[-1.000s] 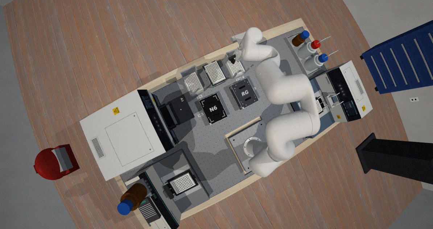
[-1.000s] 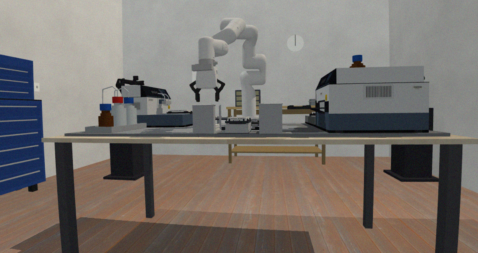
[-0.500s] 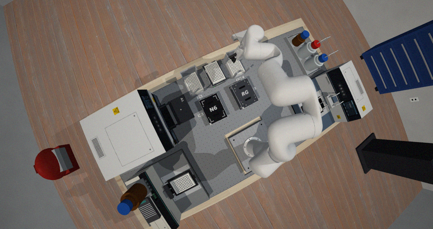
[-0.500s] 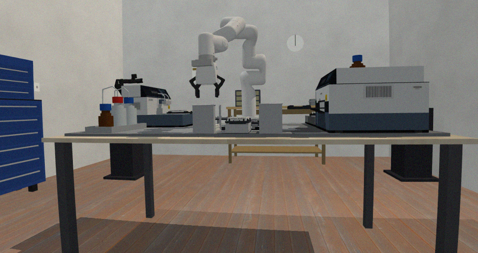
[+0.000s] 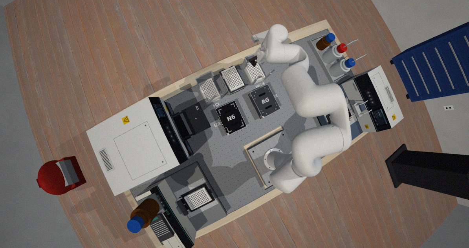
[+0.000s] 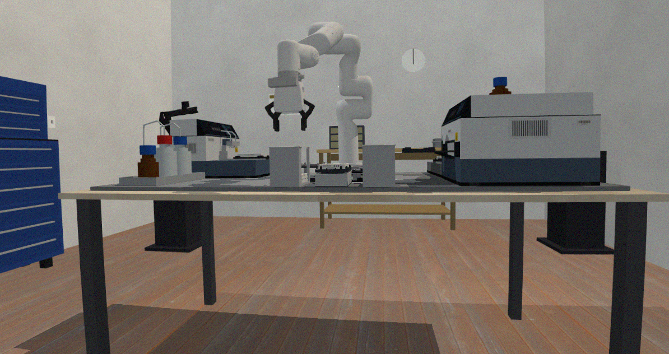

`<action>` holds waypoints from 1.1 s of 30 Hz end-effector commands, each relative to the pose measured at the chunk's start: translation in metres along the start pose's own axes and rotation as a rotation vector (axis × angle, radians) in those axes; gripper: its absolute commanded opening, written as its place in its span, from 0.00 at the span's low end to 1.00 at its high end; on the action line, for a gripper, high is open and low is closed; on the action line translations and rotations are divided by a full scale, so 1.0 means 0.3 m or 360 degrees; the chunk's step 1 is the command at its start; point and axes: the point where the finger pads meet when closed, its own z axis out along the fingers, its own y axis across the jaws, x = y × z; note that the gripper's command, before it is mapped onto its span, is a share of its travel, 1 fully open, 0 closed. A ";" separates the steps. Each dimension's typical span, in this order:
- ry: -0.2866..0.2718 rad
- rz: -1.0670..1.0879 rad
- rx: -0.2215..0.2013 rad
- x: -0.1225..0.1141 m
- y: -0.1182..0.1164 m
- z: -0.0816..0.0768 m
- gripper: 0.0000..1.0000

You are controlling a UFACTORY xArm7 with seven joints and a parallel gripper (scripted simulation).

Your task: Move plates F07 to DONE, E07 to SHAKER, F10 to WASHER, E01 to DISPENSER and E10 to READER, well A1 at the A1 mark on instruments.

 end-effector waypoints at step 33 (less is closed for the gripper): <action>0.0010 0.0000 -0.0002 0.005 0.002 -0.112 1.00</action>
